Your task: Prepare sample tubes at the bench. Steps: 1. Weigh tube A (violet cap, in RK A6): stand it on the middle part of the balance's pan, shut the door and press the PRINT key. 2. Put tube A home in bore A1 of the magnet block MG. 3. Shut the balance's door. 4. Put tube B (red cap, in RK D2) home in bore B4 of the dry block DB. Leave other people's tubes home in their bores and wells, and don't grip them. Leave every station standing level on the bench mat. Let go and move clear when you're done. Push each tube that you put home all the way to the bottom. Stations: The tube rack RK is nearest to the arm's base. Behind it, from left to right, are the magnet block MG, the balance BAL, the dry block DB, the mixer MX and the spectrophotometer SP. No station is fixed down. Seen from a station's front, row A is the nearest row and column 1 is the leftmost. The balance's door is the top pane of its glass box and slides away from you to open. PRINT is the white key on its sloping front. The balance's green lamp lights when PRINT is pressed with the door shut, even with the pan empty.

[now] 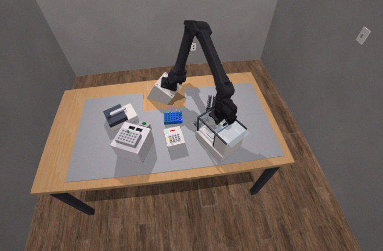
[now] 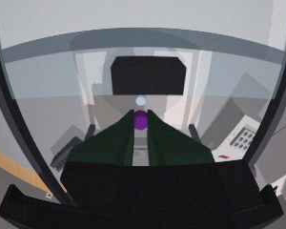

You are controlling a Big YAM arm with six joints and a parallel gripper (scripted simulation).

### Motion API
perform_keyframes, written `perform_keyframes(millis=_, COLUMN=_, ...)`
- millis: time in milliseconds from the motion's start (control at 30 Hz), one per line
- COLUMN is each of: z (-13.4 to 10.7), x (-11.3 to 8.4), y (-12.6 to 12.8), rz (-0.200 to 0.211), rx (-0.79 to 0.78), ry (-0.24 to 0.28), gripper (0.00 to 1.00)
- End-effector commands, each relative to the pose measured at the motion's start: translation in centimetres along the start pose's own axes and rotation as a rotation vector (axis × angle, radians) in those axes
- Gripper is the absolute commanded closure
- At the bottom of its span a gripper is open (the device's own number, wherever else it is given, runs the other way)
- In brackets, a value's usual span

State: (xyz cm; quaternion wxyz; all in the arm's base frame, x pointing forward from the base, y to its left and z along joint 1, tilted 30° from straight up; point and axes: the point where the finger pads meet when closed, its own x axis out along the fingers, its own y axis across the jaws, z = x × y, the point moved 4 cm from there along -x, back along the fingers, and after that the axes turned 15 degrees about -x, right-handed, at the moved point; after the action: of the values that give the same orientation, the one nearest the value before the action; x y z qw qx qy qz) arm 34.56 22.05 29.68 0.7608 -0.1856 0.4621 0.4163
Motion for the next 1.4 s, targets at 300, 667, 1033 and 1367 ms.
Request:
perform_keyframes(millis=300, z=1.4, x=-4.5, y=-0.2, rz=-0.022, rx=-0.020, ry=-0.046, gripper=0.91)
perform_keyframes(millis=667, z=1.4, x=-6.0, y=-0.1, rz=-0.023, rx=-0.020, ry=-0.046, gripper=0.91)
perform_keyframes(millis=1033, z=1.3, x=-7.8, y=-0.1, rz=-0.024, rx=-0.021, ry=-0.046, gripper=0.91)
perform_keyframes(millis=1367, z=1.3, x=-9.1, y=-0.1, rz=-0.023, rx=-0.020, ry=-0.043, gripper=0.91)
